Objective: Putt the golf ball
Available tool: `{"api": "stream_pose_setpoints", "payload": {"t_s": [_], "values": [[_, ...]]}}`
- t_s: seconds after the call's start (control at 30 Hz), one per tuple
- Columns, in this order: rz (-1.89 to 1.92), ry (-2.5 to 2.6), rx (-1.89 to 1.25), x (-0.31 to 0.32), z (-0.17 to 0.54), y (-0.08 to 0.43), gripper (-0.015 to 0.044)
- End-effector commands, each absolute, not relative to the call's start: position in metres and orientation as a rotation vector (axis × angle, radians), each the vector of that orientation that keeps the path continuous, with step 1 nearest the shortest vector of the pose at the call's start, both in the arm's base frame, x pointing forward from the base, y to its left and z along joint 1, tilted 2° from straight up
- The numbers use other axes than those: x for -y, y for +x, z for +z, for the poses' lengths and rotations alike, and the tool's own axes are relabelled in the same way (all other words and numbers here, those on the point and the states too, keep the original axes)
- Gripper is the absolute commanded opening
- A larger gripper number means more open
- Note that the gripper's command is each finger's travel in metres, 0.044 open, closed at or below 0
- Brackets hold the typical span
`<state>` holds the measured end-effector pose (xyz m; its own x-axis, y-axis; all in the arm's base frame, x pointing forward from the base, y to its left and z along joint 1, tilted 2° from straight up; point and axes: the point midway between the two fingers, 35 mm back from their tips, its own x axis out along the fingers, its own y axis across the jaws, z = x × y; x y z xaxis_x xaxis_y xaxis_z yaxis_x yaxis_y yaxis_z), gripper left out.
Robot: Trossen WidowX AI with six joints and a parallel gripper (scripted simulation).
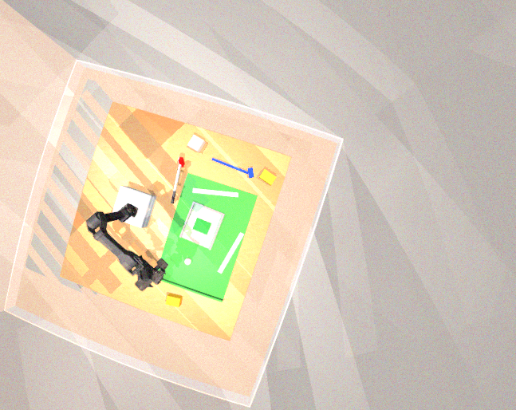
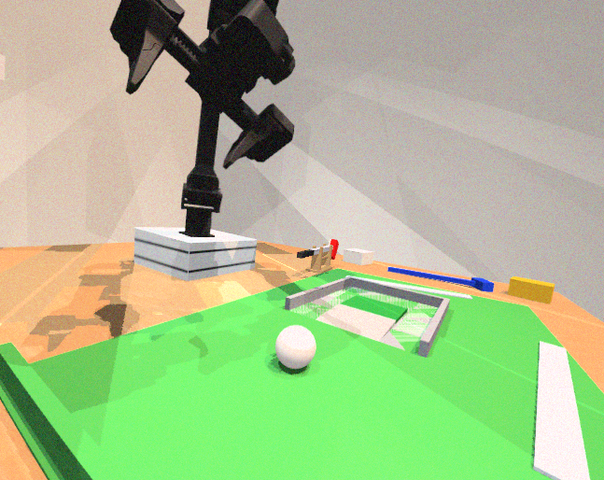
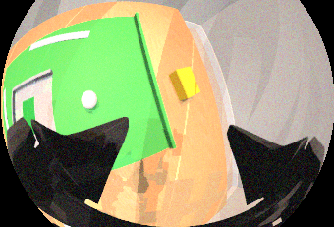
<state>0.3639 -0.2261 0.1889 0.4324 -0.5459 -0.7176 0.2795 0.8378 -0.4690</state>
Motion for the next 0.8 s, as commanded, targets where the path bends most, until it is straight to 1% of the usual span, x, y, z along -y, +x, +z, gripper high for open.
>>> {"api": "stream_pose_setpoints", "payload": {"t_s": [0.0,0.17,0.37,0.57,0.77], "values": [[-0.248,-0.425,-1.052,0.156,0.163,0.378,0.044],[0.053,-0.568,-1.071,0.078,0.141,0.38,0.044],[0.426,-0.743,-1.061,-0.013,0.116,0.359,0.044],[0.814,-0.919,-1.01,-0.095,0.094,0.314,0.044],[1.244,-1.099,-0.919,-0.157,0.072,0.244,0.044]]}}
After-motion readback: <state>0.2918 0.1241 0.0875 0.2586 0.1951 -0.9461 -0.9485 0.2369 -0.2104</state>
